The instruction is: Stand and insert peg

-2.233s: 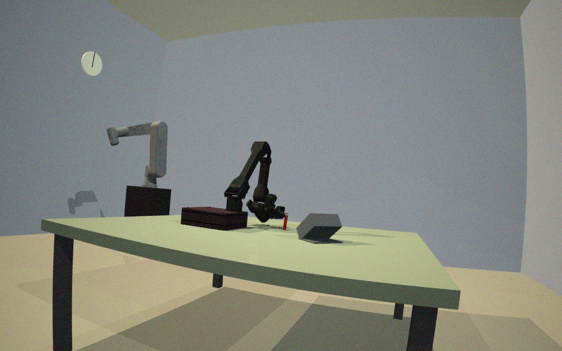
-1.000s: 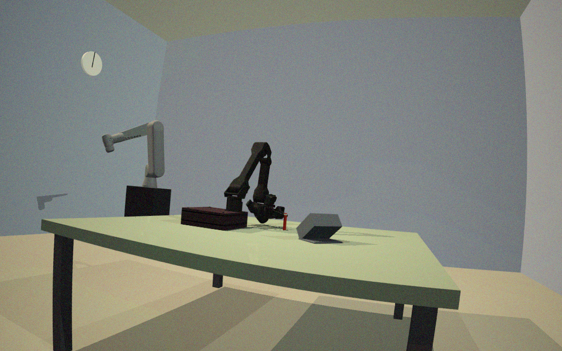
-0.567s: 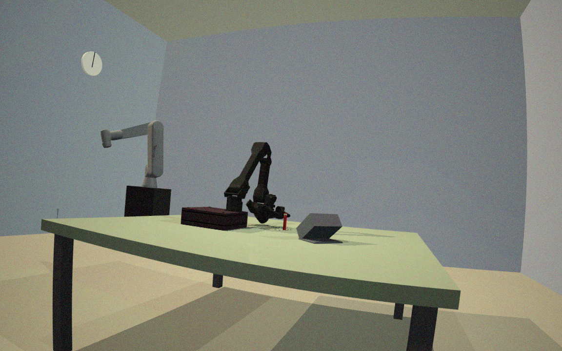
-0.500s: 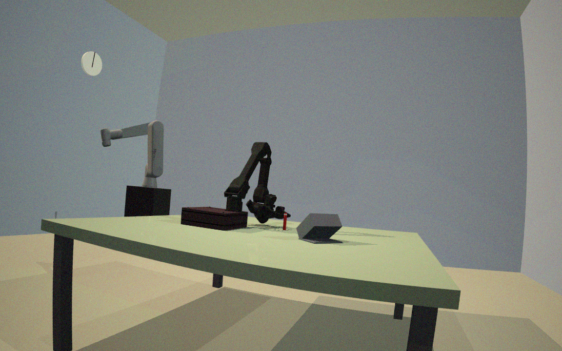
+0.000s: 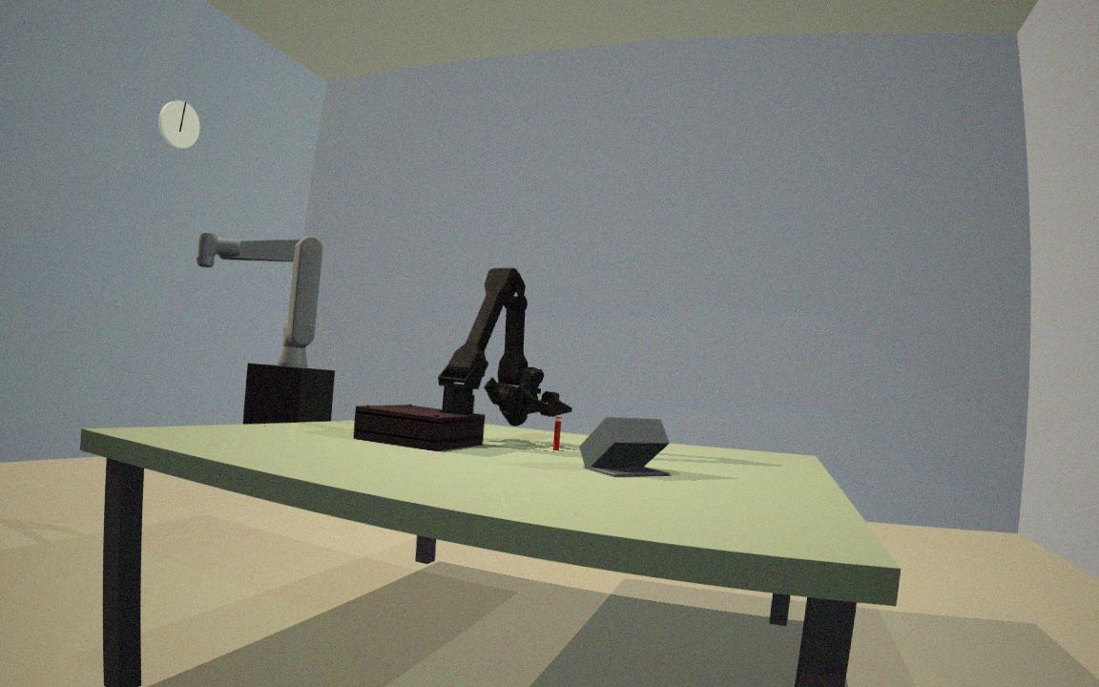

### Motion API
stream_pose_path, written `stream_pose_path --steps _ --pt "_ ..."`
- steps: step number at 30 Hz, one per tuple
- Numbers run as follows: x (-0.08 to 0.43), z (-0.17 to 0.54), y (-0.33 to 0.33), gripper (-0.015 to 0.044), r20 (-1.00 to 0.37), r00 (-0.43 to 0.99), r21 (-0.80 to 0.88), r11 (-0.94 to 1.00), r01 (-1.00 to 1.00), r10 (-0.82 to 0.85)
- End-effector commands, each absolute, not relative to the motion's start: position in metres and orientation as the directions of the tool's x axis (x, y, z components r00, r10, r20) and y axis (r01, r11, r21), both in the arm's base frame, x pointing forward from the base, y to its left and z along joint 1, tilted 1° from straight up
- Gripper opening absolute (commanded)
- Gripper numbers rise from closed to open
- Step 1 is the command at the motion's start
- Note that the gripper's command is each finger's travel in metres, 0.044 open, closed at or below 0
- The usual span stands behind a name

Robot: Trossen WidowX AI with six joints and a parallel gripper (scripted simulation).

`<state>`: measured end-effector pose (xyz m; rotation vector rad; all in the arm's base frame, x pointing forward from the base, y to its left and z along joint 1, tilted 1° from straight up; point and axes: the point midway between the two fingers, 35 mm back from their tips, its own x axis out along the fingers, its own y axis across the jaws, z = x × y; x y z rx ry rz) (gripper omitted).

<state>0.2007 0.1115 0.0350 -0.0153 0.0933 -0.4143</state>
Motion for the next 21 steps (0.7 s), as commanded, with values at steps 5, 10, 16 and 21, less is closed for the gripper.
stream_pose_path --steps 5,10,16,21 --pt "0.200 0.131 0.114 0.0440 -0.091 0.911 -0.015 0.915 0.403 -0.403" --pt "0.196 0.161 0.105 0.0440 -0.091 0.911 -0.015 0.915 0.403 -0.403" --pt "0.196 0.163 0.105 0.0440 -0.091 0.911 -0.015 0.915 0.403 -0.403" --pt "0.196 0.162 0.104 0.0440 -0.094 0.909 -0.017 0.913 0.407 -0.407"
